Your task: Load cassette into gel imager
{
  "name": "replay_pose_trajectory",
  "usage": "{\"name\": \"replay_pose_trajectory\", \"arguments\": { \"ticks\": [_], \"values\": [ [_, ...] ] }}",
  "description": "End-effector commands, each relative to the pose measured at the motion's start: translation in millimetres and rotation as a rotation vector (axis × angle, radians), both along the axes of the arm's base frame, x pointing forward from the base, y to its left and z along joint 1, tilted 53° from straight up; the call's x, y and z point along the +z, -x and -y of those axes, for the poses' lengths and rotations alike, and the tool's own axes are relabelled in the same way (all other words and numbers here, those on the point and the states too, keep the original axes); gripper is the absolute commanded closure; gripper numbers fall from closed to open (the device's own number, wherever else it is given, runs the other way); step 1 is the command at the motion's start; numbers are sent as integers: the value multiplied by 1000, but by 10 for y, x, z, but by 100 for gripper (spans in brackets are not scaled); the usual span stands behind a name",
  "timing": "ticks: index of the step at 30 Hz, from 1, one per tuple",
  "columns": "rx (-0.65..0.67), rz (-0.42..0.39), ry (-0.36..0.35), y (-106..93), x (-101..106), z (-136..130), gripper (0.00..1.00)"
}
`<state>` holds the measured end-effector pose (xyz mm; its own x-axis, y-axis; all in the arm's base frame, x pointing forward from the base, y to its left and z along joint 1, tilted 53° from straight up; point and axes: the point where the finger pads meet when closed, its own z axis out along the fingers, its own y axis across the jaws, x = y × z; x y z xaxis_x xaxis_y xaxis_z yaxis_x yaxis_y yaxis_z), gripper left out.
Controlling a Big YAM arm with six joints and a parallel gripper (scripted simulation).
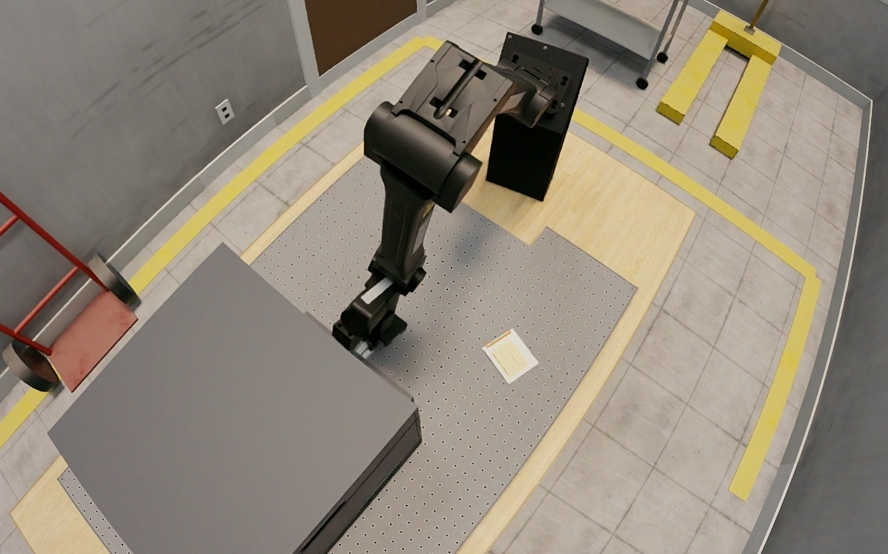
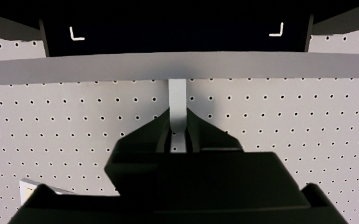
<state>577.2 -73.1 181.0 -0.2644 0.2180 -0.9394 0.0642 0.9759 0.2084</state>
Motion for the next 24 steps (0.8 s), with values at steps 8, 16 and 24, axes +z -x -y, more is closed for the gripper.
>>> {"name": "replay_pose_trajectory", "arguments": {
  "ticks": [8, 16, 24],
  "values": [
    [13, -160, -34, 168, -797, -133, 92],
    [13, -160, -35, 180, -820, -137, 92],
    [13, -161, -35, 183, -826, -138, 92]
  ]
}}
